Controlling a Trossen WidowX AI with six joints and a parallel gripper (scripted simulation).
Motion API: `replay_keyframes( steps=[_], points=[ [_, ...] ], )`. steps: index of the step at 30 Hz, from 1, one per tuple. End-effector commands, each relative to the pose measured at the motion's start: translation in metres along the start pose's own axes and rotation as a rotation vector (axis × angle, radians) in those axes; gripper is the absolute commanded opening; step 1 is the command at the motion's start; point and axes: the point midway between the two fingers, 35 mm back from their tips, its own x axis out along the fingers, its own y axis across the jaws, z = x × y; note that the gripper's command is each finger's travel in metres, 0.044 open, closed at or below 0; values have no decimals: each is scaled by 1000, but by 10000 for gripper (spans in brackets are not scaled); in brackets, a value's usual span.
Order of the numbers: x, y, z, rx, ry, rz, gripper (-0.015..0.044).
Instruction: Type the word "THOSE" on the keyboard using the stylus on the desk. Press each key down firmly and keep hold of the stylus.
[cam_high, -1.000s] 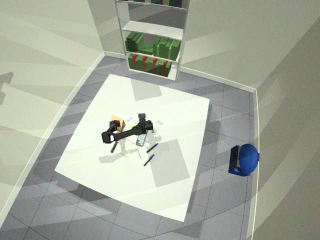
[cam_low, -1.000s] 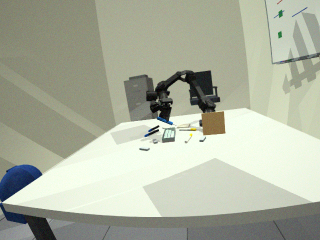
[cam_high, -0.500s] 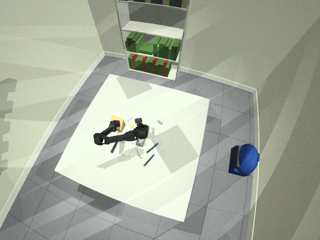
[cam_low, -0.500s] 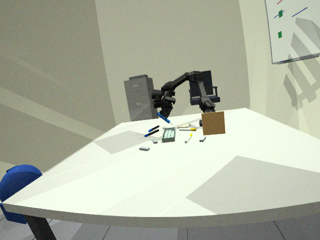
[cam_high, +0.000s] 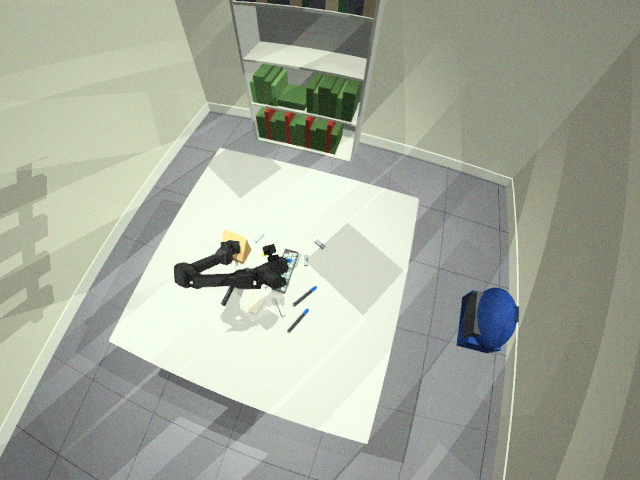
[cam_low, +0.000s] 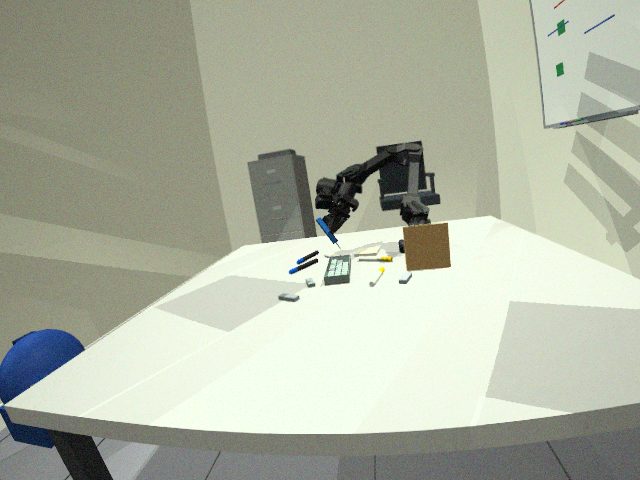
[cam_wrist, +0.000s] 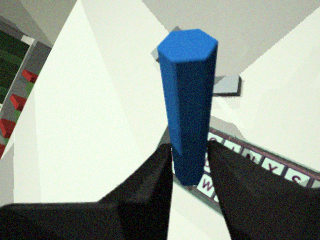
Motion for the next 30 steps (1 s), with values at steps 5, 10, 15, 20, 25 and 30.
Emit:
replay_keyframes(
  steps=[5,10,15,20,25,30],
  points=[
    [-15,-13,-8,-92,-101,-72,0],
    [-25,-21,-13,-149,-157,-132,0],
    [-35,-29,-18,-207,-206,-200,0],
    [-45,-36,-24,-266,-247,-275,0],
    [-54,-42,-30,-326,-279,-357,0],
    [-58,-45,-33,-356,-292,-400,0]
  ],
)
